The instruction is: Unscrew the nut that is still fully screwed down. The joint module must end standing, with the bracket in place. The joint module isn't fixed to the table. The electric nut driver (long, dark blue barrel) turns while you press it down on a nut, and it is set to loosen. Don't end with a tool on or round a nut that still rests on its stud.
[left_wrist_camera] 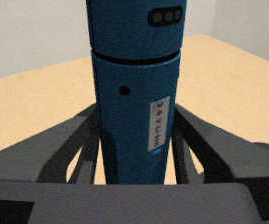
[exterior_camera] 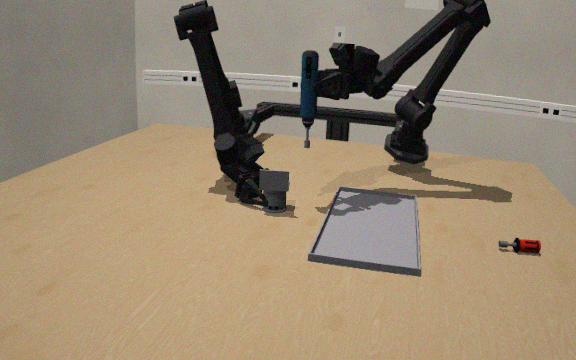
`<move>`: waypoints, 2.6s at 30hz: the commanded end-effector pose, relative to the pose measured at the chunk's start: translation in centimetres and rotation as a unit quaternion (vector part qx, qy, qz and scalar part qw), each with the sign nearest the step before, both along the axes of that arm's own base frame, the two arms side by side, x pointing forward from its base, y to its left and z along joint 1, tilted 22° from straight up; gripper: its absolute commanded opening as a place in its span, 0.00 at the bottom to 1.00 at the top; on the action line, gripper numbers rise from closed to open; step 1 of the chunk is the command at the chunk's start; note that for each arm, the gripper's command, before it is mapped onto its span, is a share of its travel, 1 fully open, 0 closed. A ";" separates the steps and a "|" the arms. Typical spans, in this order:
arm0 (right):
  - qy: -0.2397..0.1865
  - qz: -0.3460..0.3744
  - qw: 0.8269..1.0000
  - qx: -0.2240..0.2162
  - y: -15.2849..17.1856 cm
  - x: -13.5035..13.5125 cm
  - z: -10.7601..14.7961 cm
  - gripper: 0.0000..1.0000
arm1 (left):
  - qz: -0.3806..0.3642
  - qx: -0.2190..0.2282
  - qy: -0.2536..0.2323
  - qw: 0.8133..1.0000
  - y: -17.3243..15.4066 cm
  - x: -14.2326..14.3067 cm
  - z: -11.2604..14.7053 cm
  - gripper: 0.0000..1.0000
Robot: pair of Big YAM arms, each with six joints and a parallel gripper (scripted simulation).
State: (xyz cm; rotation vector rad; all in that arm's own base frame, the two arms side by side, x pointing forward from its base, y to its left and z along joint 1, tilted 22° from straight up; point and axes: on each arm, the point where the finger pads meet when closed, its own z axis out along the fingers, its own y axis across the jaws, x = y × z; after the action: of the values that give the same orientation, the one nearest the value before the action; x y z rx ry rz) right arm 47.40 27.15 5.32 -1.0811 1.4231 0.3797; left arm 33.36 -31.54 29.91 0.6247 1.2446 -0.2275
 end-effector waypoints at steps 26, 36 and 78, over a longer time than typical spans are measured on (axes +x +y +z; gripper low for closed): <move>-0.007 0.000 1.000 0.004 0.2 0.3 0.6 0.59 | 0.056 -0.033 0.063 0.996 4.0 6.4 2.0 0.42; -0.007 0.000 1.000 0.004 0.2 0.3 0.6 0.59 | 0.065 -0.047 0.085 0.993 5.0 7.8 2.3 0.42; -0.007 0.000 1.000 0.004 0.2 0.3 0.6 0.59 | 0.192 -0.094 0.239 0.947 17.0 14.8 -0.7 0.42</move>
State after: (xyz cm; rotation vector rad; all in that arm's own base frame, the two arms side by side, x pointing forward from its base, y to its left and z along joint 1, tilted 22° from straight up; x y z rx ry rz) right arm 47.40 27.15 5.32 -1.0811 1.4231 0.3797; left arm 46.50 -15.47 24.12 0.2280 1.8321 -0.1411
